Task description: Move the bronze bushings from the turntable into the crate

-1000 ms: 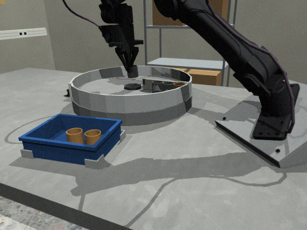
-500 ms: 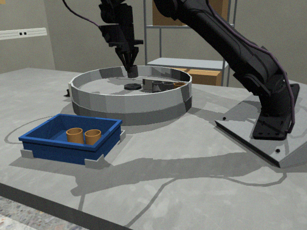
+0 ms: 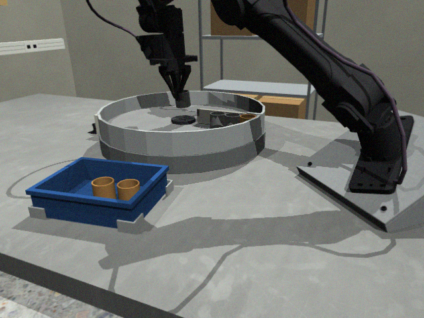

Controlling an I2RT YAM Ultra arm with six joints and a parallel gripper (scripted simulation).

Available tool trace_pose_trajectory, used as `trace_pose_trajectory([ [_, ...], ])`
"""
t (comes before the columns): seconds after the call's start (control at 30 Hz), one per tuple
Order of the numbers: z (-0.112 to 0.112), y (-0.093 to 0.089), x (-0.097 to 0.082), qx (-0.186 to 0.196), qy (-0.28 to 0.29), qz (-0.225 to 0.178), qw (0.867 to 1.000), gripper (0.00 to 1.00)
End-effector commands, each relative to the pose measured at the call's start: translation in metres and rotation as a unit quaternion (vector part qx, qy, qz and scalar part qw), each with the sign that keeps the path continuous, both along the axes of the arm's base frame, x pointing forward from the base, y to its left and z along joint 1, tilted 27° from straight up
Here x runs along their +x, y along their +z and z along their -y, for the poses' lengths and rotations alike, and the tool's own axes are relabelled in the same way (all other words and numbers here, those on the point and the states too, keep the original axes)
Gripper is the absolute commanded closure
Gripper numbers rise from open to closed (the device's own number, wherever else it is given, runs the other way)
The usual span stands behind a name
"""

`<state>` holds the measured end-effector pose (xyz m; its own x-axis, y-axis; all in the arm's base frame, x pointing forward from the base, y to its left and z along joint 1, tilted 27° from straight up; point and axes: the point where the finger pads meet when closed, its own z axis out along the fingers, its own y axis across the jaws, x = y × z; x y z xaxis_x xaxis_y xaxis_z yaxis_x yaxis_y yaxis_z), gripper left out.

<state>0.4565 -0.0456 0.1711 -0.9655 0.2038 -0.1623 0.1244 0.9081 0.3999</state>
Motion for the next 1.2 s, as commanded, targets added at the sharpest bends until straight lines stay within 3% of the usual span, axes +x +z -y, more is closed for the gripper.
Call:
trace_pose_trajectory([
  [0.0,0.0133,0.0188,0.0022,-0.005,-0.012,0.023,1.0,1.0],
  [1.17,0.0132,0.025,0.0021,-0.008,-0.012,0.032,0.999,1.0],
])
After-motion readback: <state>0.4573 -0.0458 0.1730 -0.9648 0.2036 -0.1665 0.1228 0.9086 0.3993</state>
